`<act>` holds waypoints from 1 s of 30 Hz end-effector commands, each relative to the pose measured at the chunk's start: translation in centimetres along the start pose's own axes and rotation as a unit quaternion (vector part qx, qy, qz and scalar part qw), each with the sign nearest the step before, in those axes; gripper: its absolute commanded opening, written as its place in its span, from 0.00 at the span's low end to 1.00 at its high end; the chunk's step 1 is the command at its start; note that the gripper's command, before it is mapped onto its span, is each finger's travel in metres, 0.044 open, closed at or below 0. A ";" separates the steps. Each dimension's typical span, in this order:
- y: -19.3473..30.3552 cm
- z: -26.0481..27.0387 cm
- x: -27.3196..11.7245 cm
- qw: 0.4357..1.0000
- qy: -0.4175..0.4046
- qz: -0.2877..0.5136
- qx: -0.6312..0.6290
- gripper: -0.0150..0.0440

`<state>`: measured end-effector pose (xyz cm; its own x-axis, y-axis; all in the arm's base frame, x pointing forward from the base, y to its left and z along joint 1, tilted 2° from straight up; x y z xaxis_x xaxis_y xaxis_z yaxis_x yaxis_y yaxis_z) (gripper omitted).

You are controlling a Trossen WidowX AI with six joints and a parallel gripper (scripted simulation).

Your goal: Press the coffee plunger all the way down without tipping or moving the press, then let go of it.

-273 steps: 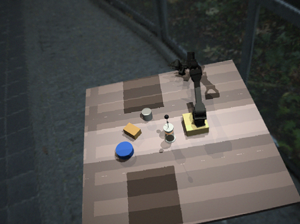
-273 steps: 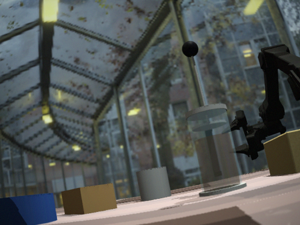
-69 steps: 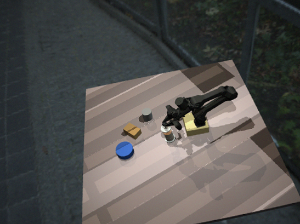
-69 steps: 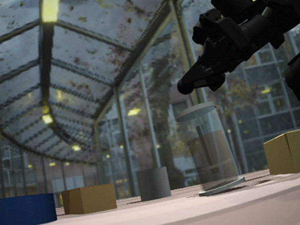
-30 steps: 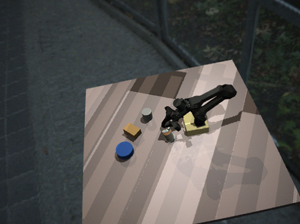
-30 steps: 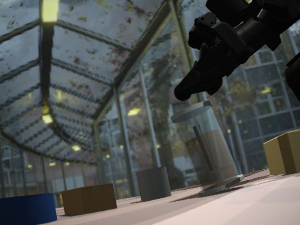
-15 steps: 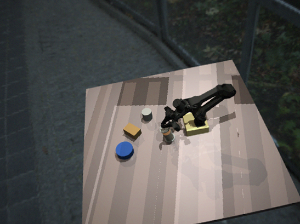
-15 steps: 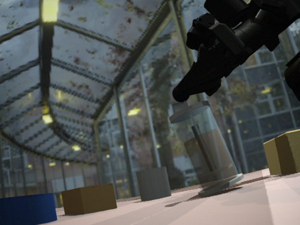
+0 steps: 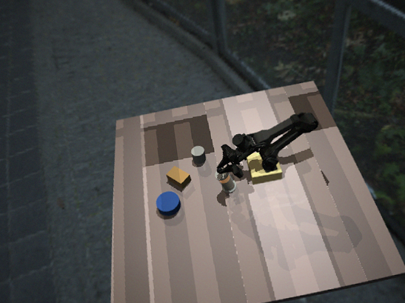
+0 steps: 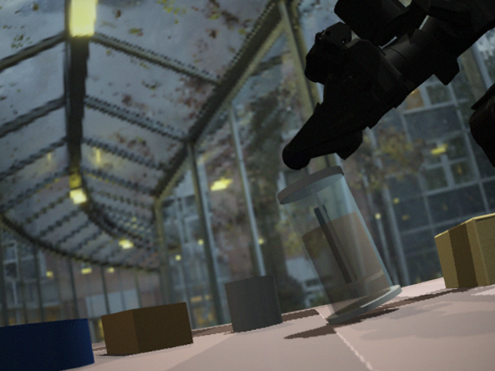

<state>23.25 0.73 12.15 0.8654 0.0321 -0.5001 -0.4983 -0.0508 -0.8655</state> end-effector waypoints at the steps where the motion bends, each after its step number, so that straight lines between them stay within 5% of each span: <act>1: 0.0 0.0 0.0 1.000 0.000 0.000 0.000 0.45; 9: 0.0 0.0 0.0 1.000 0.000 0.000 0.000 0.45; 21: 0.0 0.0 0.0 1.000 0.000 0.000 0.000 0.98; 30: -2.5 -0.2 -2.6 1.000 0.000 0.005 0.002 1.00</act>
<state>22.85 0.63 13.08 0.8518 0.0286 -0.5231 -0.5215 -0.0489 -0.8518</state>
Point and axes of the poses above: the point midway between the two fingers, 35 mm back from their tips, its own x axis out along the fingers, its own z axis across the jaws, y = z × x, the point moved 1 cm from there along -x, back along the fingers, and after that the axes turned 2 degrees about -x, right-handed, at the moved point
